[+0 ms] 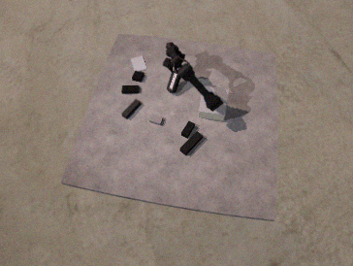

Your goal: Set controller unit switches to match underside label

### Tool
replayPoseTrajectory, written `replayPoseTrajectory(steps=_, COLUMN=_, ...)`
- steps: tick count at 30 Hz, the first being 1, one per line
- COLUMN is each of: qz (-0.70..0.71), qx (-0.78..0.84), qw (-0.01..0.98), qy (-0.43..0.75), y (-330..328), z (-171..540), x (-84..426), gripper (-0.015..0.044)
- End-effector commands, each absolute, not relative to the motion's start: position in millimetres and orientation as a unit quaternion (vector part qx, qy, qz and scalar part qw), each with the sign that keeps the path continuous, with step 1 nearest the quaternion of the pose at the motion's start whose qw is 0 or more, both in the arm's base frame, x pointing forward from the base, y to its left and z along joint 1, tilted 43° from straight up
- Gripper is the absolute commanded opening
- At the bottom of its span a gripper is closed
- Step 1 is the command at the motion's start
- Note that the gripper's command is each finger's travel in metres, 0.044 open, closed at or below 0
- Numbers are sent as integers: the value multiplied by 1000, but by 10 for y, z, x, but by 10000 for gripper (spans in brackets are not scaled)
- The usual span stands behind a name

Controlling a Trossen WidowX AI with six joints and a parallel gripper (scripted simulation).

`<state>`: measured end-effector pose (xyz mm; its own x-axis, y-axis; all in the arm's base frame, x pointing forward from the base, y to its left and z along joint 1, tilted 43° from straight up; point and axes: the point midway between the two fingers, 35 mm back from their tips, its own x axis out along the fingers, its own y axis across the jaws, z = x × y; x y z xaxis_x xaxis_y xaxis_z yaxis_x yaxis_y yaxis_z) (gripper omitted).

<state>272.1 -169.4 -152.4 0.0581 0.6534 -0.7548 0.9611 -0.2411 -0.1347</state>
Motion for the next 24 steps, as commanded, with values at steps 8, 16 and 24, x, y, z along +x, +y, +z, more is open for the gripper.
replayPoseTrajectory(steps=8, qz=-363, qx=695, qw=202, qy=587, y=-1612, z=-1639, x=2703, gripper=338)
replayPoseTrajectory(steps=16, qz=-363, qx=695, qw=202, qy=587, y=-1599, z=-1701, x=2697, gripper=338)
replayPoseTrajectory(steps=24, qz=-363, qx=695, qw=202, qy=587, y=-1583, z=-1762, x=2691, gripper=338)
